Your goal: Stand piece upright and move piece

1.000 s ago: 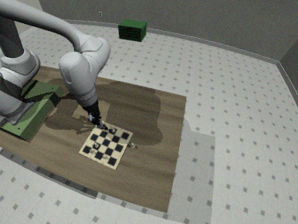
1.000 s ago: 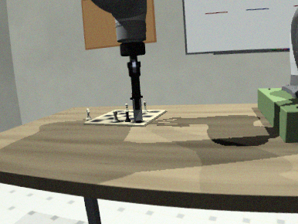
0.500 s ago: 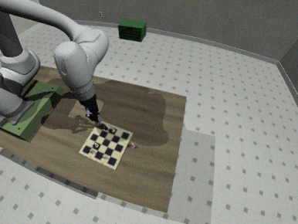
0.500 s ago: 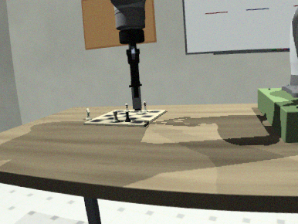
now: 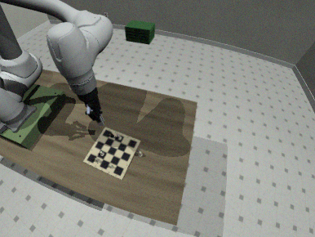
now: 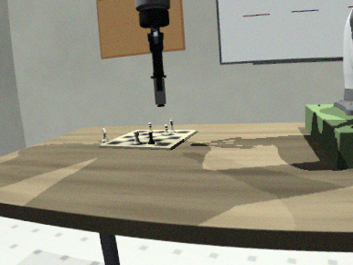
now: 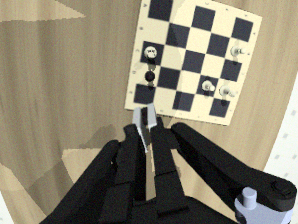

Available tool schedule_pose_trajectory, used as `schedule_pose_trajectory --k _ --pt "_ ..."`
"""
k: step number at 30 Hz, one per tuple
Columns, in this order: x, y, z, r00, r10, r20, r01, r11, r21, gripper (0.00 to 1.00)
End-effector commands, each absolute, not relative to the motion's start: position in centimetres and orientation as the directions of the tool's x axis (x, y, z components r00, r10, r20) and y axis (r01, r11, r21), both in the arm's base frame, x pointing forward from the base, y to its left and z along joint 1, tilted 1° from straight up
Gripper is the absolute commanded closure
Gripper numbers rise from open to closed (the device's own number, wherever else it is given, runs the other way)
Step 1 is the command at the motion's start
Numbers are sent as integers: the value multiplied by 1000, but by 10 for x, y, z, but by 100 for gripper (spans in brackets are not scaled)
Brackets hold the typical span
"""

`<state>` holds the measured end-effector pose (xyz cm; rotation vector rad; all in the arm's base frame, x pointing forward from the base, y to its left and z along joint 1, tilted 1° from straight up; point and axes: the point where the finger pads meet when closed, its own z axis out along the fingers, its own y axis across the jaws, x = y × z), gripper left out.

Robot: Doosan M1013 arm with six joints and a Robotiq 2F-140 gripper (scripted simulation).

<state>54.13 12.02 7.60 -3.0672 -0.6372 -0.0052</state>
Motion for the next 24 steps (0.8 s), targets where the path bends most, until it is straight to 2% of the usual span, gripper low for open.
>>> schedule_pose_trajectory --k 1,7,10,12,13,15,16,24 --pt "541 120 76 917 398 5 398 -917 -8 100" --pt "543 119 77 919 394 5 394 -919 -8 100" --pt "601 70 78 973 229 4 229 -973 -9 100" --pt "605 67 78 973 229 4 229 -973 -9 100" --pt "629 41 78 991 137 3 137 -991 -9 100" --pt "636 35 78 991 137 3 137 -991 -9 100" --pt "658 6 77 999 53 2 53 -999 -9 100" --pt "688 -36 76 999 -41 1 -41 -999 -10 100"
